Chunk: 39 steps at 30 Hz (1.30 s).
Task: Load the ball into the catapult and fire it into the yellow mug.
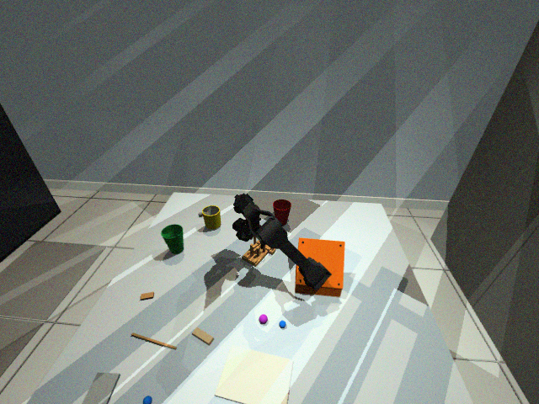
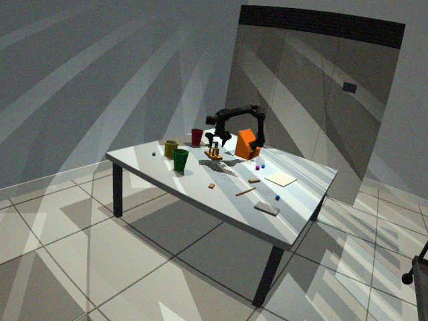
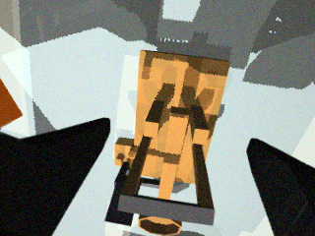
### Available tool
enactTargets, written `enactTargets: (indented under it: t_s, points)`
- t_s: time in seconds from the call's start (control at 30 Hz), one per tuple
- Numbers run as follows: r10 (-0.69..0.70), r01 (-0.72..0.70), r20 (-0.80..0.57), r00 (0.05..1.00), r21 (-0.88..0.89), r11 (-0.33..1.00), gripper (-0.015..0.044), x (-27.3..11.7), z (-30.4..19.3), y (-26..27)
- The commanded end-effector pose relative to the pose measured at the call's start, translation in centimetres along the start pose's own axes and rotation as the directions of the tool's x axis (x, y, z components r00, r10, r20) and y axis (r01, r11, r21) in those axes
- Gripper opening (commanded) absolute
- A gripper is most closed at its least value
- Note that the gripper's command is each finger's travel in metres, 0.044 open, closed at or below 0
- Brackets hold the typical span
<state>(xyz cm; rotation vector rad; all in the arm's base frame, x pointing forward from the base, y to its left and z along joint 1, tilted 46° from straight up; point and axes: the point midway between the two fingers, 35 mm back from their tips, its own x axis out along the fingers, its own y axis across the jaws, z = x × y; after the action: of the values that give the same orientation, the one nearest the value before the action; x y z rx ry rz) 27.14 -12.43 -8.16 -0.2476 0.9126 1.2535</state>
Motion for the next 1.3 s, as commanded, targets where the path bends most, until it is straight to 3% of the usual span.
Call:
enactTargets:
  t_s: [0.0, 1.0, 1.27]
  points:
    - [0.000, 0.000, 0.005, 1.000, 0.004, 1.000, 0.0440, 0.6, 0.1, 0.1]
    - [0.001, -0.001, 0.007, 1.000, 0.004, 1.000, 0.0440, 5.3, 0.1, 0.1]
    - [-0.001, 0.001, 0.001, 1.000, -0.002, 1.000, 0.0230, 4.9, 0.1, 0.0]
